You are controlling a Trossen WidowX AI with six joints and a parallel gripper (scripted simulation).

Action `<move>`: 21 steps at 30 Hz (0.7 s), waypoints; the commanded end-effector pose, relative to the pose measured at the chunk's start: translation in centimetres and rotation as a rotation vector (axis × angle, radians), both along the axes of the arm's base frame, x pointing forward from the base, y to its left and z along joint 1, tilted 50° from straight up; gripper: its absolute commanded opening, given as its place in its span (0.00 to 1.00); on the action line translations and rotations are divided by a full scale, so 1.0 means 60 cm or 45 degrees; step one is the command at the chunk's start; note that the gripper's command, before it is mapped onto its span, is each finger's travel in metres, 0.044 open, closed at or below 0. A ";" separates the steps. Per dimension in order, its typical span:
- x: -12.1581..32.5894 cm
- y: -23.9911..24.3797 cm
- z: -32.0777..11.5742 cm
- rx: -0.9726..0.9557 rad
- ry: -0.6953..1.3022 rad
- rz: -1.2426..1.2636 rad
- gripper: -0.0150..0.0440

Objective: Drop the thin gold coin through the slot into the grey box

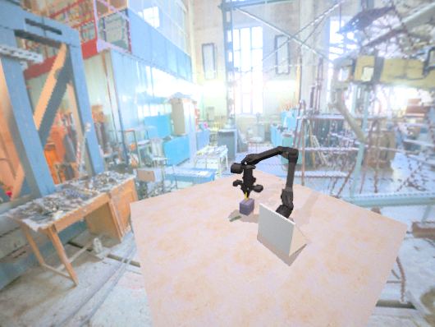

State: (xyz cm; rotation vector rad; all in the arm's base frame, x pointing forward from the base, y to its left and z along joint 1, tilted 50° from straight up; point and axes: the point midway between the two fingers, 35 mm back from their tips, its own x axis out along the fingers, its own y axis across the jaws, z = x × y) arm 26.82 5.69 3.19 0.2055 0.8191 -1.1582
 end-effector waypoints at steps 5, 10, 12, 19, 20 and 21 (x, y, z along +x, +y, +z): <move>0.001 -0.006 -0.005 -0.006 0.004 0.002 0.25; 0.002 -0.009 -0.007 -0.006 0.002 0.001 0.25; 0.002 -0.010 -0.007 -0.006 0.002 0.001 0.25; 0.002 -0.013 -0.011 -0.007 0.004 0.003 0.25; 0.002 -0.014 -0.011 -0.007 0.004 0.003 0.25; 0.002 -0.014 -0.011 -0.007 0.004 0.003 0.25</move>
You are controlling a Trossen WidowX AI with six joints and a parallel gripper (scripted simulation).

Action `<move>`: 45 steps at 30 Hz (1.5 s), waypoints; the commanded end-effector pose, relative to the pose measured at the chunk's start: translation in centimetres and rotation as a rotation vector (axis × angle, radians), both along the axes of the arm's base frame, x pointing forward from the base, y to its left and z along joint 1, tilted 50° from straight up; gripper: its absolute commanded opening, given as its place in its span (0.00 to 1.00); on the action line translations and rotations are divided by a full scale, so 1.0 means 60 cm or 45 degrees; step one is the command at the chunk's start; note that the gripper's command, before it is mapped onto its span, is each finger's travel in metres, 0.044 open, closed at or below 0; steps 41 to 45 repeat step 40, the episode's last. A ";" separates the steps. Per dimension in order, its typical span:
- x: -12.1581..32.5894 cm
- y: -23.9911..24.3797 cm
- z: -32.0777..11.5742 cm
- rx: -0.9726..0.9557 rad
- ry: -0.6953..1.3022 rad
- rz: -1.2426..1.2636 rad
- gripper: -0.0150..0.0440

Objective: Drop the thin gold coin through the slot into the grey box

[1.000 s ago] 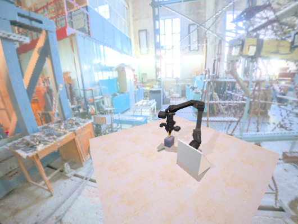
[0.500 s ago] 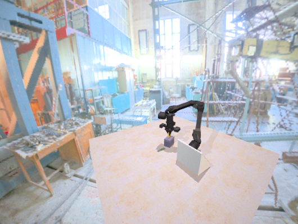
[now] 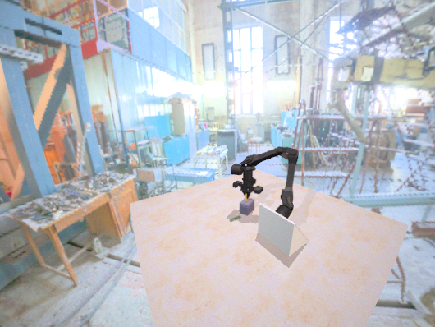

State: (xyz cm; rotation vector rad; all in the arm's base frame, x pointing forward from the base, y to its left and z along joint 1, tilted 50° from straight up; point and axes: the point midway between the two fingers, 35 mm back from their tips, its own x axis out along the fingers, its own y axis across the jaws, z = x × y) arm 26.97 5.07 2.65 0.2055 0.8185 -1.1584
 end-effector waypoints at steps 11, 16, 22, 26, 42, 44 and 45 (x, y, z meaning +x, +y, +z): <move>0.000 0.000 0.000 0.000 0.000 0.000 0.53; 0.000 0.000 0.000 0.000 0.000 0.000 0.53; -0.004 0.021 0.018 0.001 0.001 0.001 0.79; -0.011 0.047 0.042 -0.002 0.003 0.004 0.97; -0.021 0.070 0.066 -0.008 0.003 0.006 1.00; -0.021 0.070 0.066 -0.008 0.003 0.006 1.00; -0.021 0.070 0.066 -0.008 0.003 0.006 1.00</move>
